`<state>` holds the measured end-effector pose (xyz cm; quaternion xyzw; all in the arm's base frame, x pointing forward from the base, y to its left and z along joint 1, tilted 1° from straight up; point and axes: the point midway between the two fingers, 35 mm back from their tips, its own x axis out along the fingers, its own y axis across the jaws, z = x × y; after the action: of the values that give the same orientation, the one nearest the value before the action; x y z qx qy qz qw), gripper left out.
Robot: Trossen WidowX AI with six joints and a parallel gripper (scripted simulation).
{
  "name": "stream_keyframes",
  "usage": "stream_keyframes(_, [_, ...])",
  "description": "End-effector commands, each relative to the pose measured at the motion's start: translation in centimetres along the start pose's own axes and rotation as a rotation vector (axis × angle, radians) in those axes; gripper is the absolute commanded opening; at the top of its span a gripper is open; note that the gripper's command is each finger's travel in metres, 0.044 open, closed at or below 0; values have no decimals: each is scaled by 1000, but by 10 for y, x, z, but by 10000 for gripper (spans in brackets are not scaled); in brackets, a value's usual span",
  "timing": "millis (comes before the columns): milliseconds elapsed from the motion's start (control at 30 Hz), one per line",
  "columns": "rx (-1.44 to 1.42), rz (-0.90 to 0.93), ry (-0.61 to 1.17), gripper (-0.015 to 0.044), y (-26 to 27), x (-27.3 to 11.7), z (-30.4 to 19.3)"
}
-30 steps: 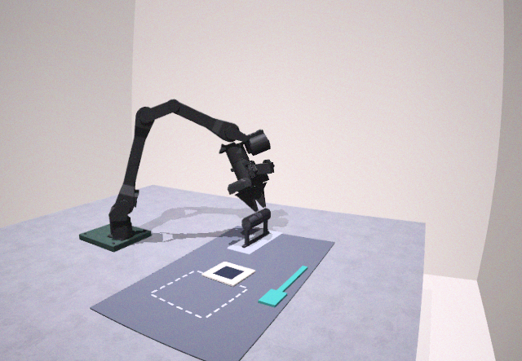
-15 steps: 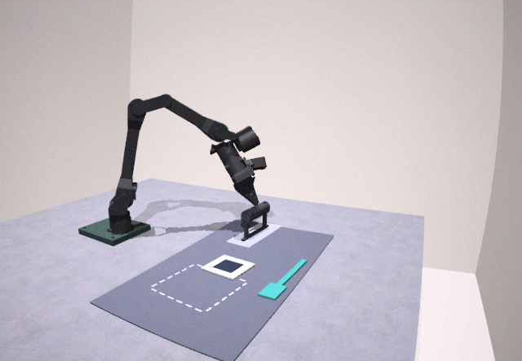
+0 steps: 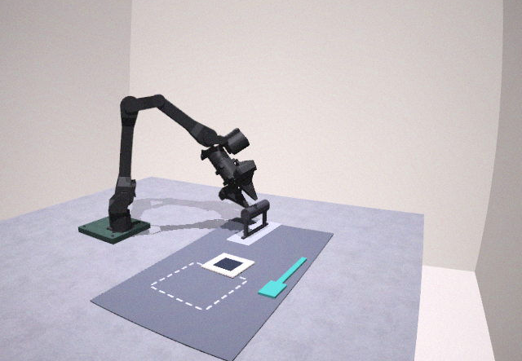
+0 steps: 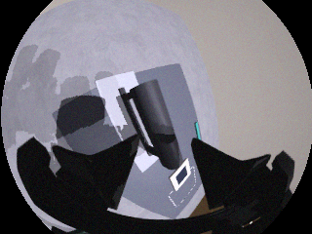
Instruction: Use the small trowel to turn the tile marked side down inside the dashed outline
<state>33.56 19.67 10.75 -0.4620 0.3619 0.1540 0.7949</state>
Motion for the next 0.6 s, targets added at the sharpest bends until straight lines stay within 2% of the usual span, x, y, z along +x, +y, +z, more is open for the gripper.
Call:
stream_keyframes(0, [-119, -32, -8, 300, 2, -2, -6])
stream_keyframes(300, [-399, -104, -18, 300, 6, -5, -18])
stream_keyframes(567, [-418, -110, -18, 300, 6, -3, -19])
